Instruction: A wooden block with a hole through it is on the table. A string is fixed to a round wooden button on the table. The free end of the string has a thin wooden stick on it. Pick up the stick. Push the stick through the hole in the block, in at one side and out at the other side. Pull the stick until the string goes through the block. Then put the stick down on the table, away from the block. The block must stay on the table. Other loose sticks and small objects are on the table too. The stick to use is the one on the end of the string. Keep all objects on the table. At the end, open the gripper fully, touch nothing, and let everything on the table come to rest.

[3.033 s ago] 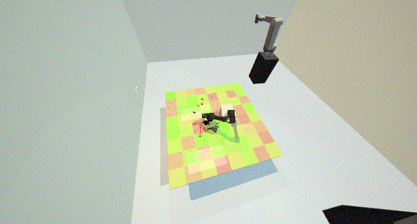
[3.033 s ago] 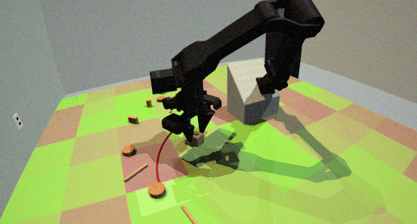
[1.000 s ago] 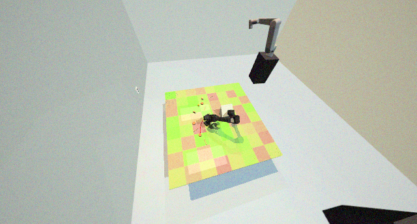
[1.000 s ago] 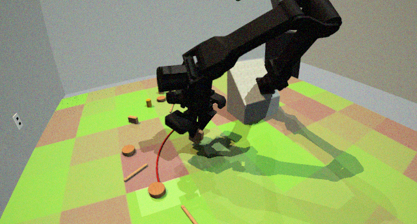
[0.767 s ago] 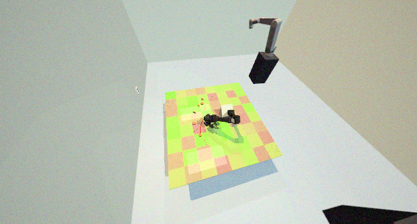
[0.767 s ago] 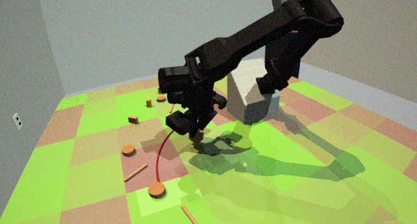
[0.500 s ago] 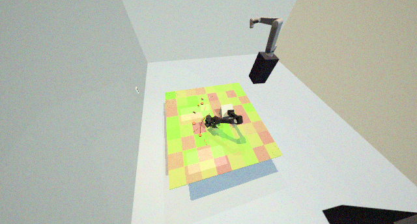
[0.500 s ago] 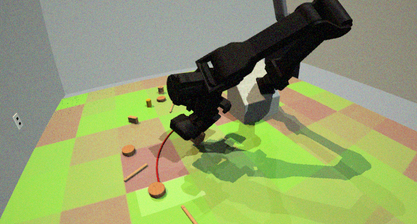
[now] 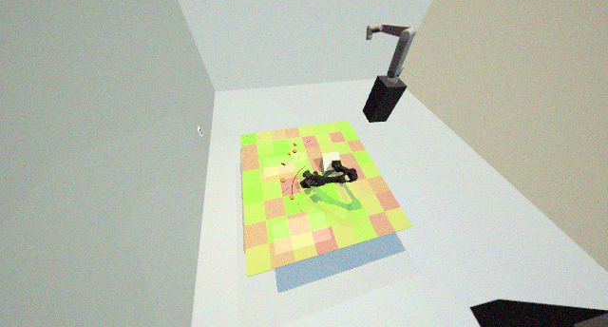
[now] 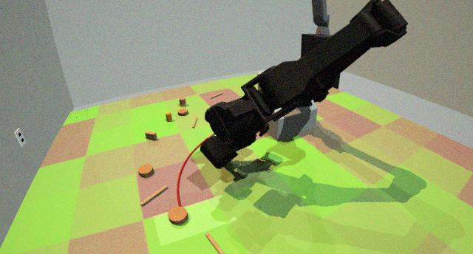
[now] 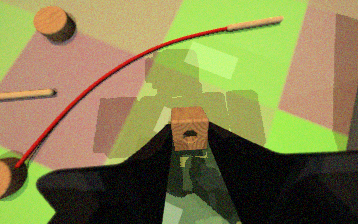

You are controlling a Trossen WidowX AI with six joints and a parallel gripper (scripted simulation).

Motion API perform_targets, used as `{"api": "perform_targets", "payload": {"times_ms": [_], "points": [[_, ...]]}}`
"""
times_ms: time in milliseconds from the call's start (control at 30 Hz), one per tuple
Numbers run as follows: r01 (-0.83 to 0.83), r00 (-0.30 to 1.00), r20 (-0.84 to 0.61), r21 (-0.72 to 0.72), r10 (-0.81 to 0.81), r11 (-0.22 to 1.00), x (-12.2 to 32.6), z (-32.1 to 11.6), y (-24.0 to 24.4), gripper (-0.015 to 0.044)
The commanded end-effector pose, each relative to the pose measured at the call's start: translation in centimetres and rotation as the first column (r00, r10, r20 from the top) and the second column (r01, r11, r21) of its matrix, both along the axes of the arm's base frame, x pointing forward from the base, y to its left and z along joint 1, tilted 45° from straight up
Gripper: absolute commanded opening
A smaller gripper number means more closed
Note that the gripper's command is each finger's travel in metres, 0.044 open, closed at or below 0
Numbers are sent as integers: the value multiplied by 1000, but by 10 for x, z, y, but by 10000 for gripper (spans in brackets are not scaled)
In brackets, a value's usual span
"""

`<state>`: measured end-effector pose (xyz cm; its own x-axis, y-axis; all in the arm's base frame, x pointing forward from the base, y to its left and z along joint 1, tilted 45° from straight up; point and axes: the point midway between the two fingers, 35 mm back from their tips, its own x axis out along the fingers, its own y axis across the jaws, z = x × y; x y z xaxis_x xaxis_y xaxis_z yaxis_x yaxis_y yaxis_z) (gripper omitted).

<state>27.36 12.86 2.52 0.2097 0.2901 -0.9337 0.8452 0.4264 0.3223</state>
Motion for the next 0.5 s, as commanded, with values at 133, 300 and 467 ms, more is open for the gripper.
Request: {"api": "perform_targets", "payload": {"times_ms": [133,300,467], "points": [[42,998,47,-95,-37,995,-6,0,6,0],[59,997,60,-138,-52,989,-8,0,8,0],[82,994,81,-188,-68,979,-10,-1,11,0]]}}
